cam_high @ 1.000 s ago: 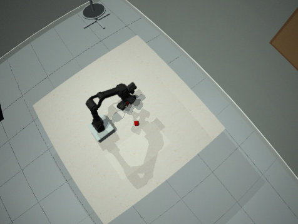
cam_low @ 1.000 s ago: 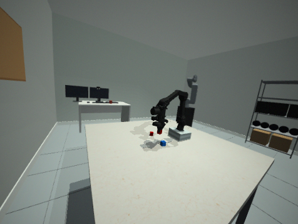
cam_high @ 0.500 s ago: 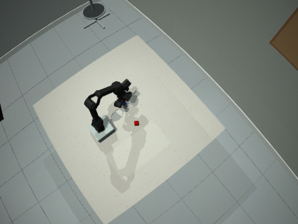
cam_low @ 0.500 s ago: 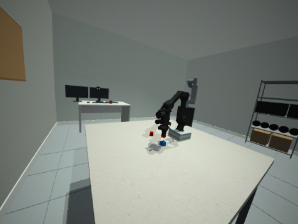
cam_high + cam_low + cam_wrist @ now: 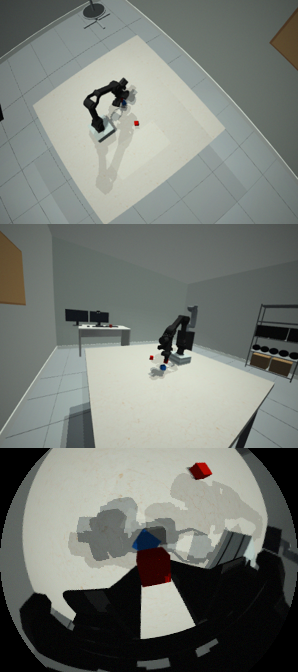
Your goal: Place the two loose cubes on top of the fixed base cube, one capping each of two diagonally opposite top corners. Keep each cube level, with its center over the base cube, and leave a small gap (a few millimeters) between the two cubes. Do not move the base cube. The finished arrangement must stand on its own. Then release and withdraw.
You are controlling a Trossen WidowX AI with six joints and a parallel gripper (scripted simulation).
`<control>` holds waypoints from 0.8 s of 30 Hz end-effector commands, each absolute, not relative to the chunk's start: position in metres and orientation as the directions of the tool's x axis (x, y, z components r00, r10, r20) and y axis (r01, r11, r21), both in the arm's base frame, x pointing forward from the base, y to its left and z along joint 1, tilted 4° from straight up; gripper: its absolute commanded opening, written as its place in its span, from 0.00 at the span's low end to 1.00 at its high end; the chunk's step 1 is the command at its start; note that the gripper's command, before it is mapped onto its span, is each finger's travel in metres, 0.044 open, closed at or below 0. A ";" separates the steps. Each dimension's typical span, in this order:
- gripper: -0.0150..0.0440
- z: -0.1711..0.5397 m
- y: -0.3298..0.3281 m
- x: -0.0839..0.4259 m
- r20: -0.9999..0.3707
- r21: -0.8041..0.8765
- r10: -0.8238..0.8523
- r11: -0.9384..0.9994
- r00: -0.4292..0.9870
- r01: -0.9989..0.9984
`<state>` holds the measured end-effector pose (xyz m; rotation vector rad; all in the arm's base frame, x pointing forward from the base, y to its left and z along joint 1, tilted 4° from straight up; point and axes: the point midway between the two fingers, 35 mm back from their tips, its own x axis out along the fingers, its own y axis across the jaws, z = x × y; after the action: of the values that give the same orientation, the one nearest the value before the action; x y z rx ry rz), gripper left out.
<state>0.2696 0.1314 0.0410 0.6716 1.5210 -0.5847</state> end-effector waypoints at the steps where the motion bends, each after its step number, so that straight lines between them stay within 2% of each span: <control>1: 0.43 0.041 0.133 0.270 -0.997 0.037 0.071 0.694 -0.016 0.719; 24: 0.43 0.015 0.134 0.269 -0.997 0.037 0.071 0.693 -0.016 0.720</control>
<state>0.2688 0.1337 0.0149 0.6712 1.5207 -0.5832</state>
